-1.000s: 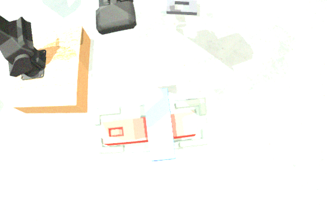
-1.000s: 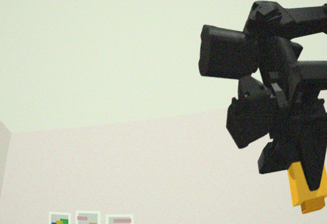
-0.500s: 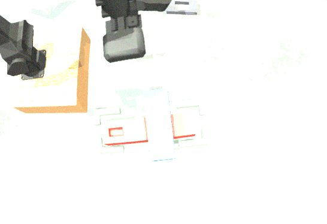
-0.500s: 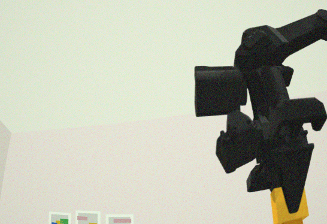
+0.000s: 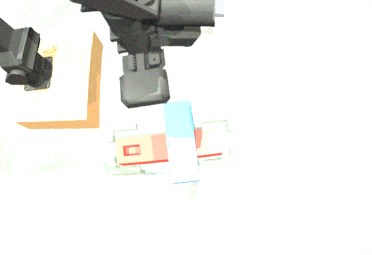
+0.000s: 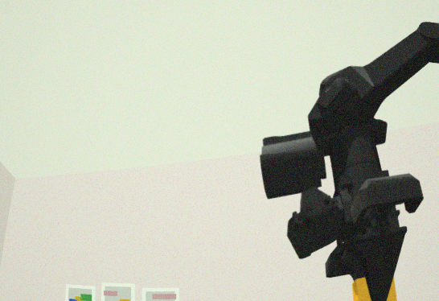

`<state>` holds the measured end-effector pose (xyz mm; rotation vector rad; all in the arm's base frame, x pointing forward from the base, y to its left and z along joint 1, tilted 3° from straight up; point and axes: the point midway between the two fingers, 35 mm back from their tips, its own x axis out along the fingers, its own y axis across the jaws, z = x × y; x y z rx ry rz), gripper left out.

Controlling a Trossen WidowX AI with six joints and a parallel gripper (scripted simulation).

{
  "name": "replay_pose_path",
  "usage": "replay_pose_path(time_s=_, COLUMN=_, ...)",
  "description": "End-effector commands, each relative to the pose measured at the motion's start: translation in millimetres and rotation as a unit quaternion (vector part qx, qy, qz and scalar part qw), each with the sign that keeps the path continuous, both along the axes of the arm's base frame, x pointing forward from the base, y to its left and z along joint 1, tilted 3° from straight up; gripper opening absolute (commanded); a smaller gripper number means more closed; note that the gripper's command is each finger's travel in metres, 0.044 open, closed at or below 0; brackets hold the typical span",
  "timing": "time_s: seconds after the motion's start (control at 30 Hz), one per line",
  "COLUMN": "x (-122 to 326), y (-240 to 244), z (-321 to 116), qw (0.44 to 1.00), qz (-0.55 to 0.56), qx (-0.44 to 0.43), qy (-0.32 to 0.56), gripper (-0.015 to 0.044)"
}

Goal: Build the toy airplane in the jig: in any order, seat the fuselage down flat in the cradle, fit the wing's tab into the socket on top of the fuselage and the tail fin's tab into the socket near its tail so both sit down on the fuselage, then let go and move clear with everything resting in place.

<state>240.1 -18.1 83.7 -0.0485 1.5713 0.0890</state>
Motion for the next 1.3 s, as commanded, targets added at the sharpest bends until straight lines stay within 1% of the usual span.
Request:
replay_pose_path(time_s=0.0, x=-2, y=-15, z=-5, qw=1.000, qz=0.001, qx=-0.003, qy=0.003, gripper=0.0000)
replay_pose_path(time_s=0.6, x=-15, y=-72, z=-17, qw=1.000, qz=-0.003, qx=-0.006, qy=0.006, gripper=0.0000)
replay_pose_path(time_s=1.27, x=-46, y=-129, z=-30, qw=1.000, qz=-0.008, qx=-0.007, qy=0.011, gripper=0.0000)
